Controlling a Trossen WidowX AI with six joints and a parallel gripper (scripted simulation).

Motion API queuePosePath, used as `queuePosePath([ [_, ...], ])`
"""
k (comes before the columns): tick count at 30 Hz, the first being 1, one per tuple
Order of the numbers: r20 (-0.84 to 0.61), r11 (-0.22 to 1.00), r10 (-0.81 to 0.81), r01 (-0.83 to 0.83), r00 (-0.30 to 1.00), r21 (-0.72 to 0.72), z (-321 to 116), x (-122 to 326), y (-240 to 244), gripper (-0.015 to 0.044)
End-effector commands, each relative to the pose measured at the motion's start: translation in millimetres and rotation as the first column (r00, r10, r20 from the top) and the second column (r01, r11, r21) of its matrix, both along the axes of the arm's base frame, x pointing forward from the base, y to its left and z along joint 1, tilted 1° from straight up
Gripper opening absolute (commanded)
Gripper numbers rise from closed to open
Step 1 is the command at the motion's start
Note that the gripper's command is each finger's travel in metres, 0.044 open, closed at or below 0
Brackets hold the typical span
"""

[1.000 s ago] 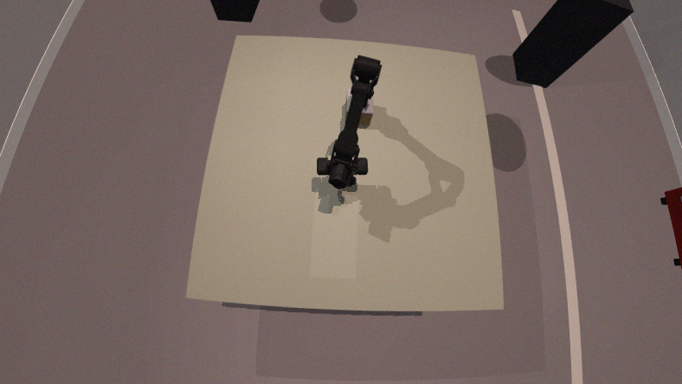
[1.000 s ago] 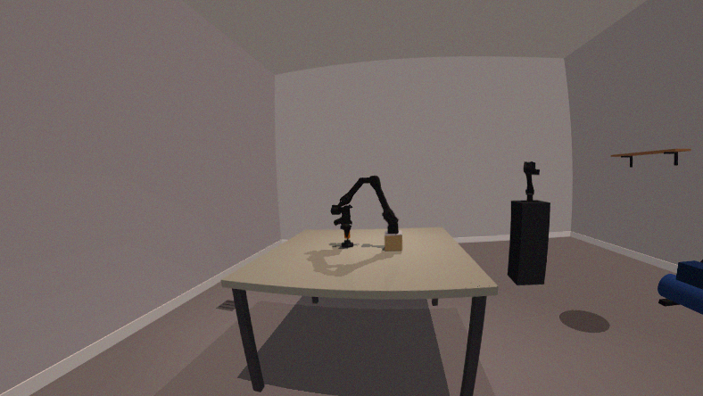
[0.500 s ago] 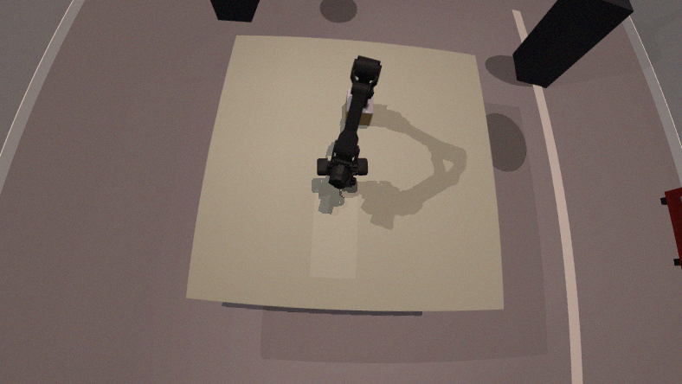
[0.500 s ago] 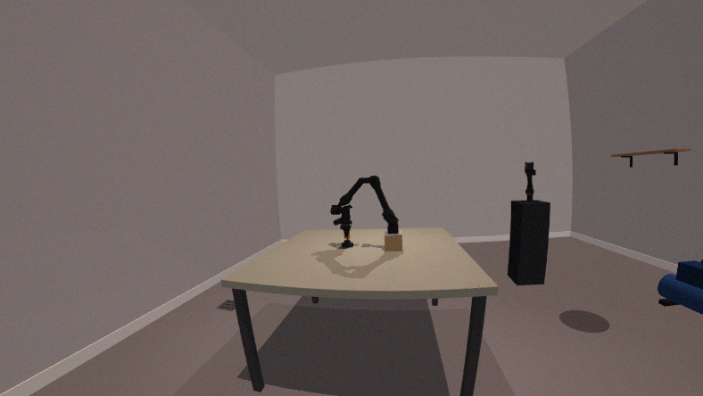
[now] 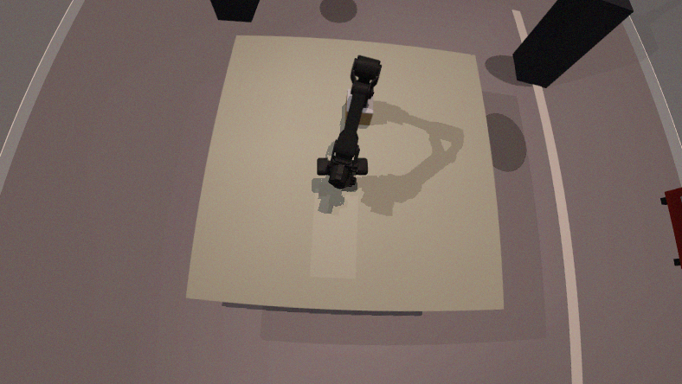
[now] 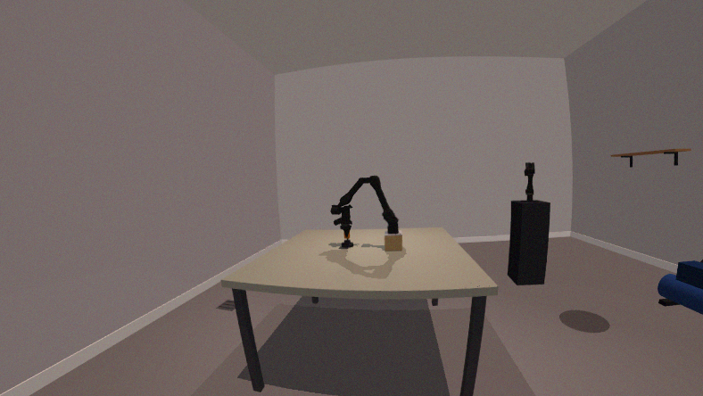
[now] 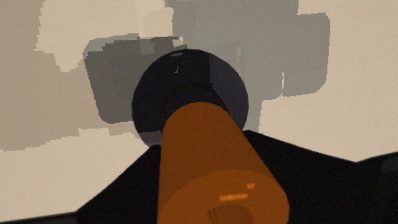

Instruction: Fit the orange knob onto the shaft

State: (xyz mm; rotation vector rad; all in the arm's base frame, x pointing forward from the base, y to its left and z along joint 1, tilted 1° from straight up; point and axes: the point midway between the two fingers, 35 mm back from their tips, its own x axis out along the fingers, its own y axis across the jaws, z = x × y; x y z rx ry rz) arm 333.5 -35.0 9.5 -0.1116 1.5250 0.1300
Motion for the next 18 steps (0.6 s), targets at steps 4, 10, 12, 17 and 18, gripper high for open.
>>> queuePosePath([
  [4,0.002,0.999,0.051,-0.051,0.999,0.001,3.8,-1.4,-0.2,0.0000],
  [10,0.004,0.978,0.207,-0.207,0.978,-0.006,2.3,-0.6,0.3,0.0000],
  [12,0.004,0.978,0.207,-0.207,0.978,-0.006,1.5,-0.4,0.4,0.0000],
  [17,0.004,0.978,0.207,-0.207,0.978,-0.006,0.3,0.4,0.6,0.0000],
  [18,0.004,0.978,0.207,-0.207,0.978,-0.006,0.0,0.7,0.6,0.0000],
])
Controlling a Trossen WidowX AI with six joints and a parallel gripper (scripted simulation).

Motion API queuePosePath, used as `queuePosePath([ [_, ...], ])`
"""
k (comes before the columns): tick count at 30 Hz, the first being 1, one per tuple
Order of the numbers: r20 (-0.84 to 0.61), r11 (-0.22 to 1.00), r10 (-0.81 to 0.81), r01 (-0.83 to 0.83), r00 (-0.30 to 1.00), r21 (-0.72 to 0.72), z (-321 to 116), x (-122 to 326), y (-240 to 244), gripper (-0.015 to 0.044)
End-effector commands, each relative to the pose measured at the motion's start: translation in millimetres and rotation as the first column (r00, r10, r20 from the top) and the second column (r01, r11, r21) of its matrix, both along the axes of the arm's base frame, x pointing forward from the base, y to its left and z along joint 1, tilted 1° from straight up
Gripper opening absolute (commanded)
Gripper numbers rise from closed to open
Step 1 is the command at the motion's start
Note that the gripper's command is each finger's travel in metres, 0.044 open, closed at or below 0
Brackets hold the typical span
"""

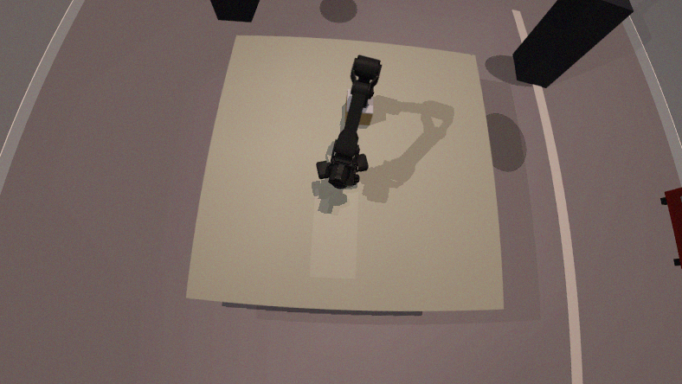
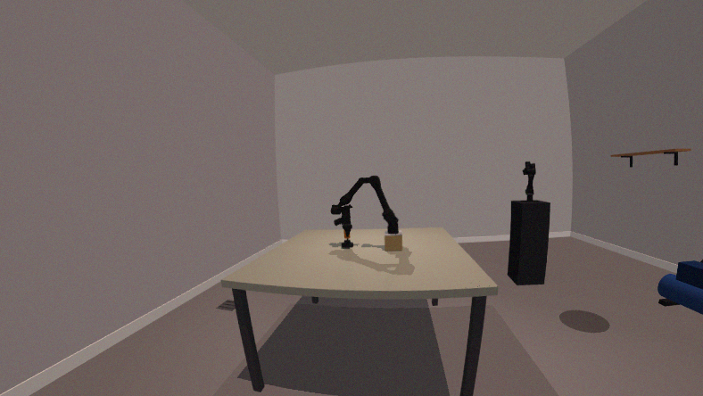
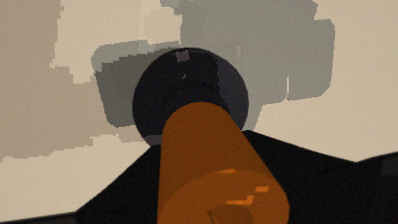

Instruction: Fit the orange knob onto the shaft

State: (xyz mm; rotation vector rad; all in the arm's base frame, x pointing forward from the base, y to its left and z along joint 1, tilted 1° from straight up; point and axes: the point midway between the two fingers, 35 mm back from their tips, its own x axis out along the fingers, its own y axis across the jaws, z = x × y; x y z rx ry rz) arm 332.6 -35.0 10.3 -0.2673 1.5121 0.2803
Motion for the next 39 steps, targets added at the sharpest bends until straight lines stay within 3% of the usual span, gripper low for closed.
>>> queuePosePath([
  [1,0.004,1.000,0.012,-0.012,1.000,0.002,-1.1,1.7,0.6,0.0000],
  [19,0.004,1.000,0.012,-0.012,1.000,0.002,3.0,1.9,0.0,0.0000],
  [26,0.007,0.978,0.210,-0.210,0.978,-0.007,3.5,2.1,-0.3,0.0000],
  [39,0.006,0.976,0.220,-0.220,0.976,-0.007,-1.0,0.0,0.3,0.0000],
])
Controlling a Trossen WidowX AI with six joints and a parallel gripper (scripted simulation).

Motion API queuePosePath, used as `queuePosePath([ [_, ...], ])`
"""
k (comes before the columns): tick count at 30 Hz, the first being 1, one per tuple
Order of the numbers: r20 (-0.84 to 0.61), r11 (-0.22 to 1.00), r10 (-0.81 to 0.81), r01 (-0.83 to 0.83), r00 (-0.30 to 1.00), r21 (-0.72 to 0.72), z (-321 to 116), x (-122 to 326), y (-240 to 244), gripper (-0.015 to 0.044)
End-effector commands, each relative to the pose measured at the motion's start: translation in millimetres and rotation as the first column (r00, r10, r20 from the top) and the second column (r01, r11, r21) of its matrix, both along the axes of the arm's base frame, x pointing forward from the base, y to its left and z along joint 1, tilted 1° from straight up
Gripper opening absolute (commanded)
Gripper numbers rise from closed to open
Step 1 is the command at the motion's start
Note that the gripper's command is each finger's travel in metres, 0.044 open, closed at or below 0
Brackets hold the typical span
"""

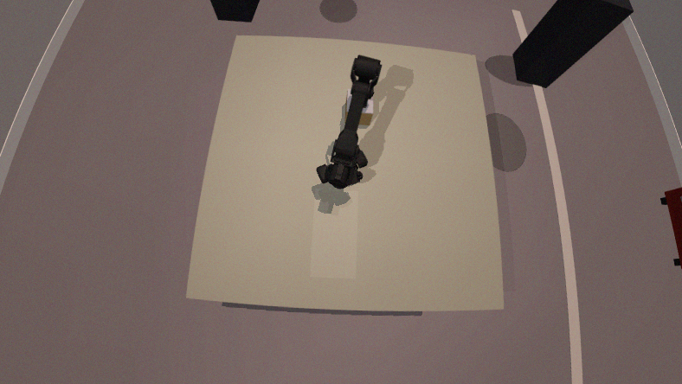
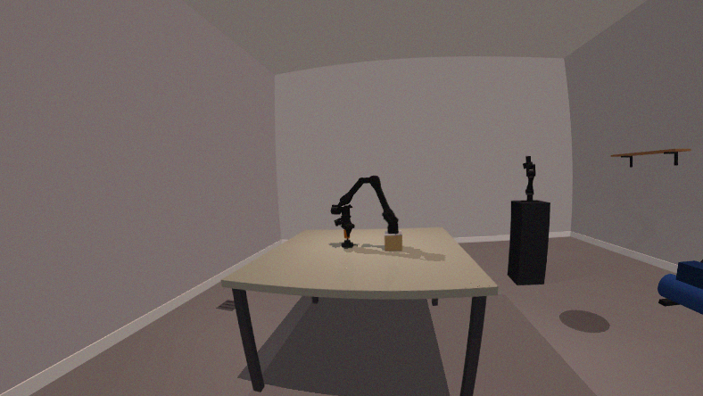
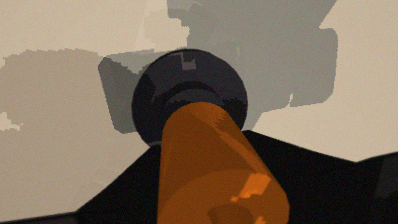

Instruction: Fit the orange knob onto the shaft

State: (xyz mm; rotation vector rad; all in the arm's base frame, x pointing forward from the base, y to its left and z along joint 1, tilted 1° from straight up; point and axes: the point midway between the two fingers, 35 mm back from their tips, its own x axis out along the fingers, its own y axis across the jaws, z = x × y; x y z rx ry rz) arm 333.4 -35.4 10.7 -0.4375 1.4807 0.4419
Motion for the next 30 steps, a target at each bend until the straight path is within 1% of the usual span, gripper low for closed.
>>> queuePosePath([
  [1,0.001,1.000,0.008,-0.008,1.000,0.003,-1.3,-0.9,0.7,0.0000],
  [23,0.001,1.000,0.008,-0.008,1.000,0.003,2.8,2.6,0.6,0.0000],
  [25,0.002,0.999,0.034,-0.034,0.999,0.002,3.0,2.7,0.6,0.0000],
  [30,0.004,0.979,0.205,-0.205,0.979,-0.006,3.1,3.5,0.2,0.0000],
])
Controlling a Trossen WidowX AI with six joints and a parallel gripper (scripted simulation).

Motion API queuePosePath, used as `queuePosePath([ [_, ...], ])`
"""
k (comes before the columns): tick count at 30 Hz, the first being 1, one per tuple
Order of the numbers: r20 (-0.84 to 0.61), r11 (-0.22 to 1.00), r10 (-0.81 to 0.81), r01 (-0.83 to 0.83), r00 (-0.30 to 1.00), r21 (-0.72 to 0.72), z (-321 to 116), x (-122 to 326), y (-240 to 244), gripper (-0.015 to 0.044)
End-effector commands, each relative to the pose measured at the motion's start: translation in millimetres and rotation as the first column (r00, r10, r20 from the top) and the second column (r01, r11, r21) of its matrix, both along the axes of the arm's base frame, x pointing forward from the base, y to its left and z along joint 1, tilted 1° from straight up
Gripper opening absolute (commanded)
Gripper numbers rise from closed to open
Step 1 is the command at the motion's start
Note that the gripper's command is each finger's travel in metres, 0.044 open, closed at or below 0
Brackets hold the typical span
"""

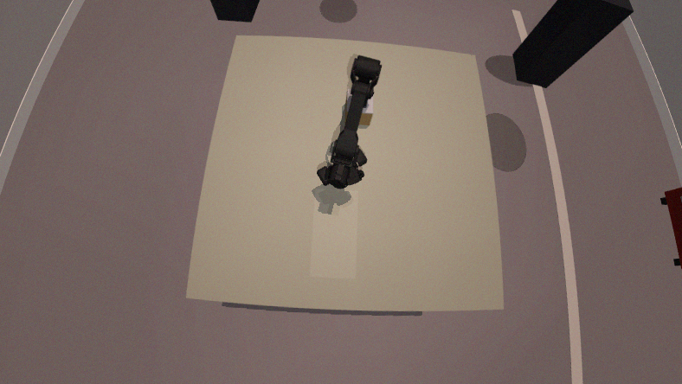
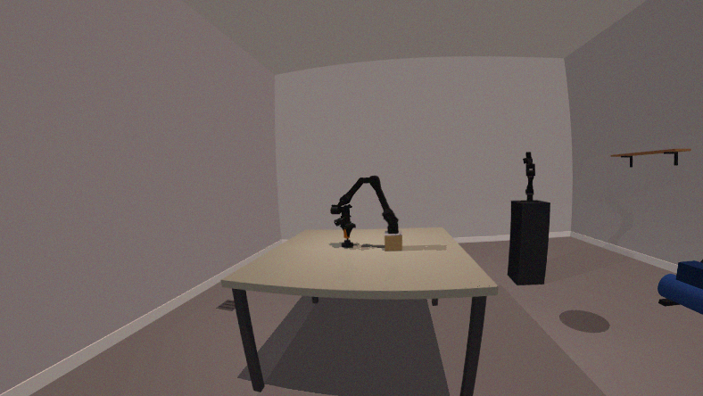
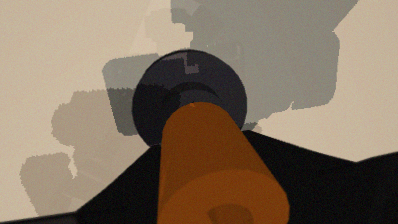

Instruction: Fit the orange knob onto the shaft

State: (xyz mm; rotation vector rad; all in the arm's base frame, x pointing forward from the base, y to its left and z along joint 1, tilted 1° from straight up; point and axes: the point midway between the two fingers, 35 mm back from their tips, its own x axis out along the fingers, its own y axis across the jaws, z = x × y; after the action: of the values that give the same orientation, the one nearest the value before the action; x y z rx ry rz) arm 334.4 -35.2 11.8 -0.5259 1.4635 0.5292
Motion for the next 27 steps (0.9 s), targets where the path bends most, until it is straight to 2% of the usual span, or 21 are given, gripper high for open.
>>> queuePosePath([
  [1,0.006,0.995,0.104,-0.104,0.995,-0.002,1.6,2.3,-0.1,0.0000],
  [27,0.006,0.995,0.104,-0.104,0.995,-0.002,-3.5,-0.6,0.5,0.0000],
])
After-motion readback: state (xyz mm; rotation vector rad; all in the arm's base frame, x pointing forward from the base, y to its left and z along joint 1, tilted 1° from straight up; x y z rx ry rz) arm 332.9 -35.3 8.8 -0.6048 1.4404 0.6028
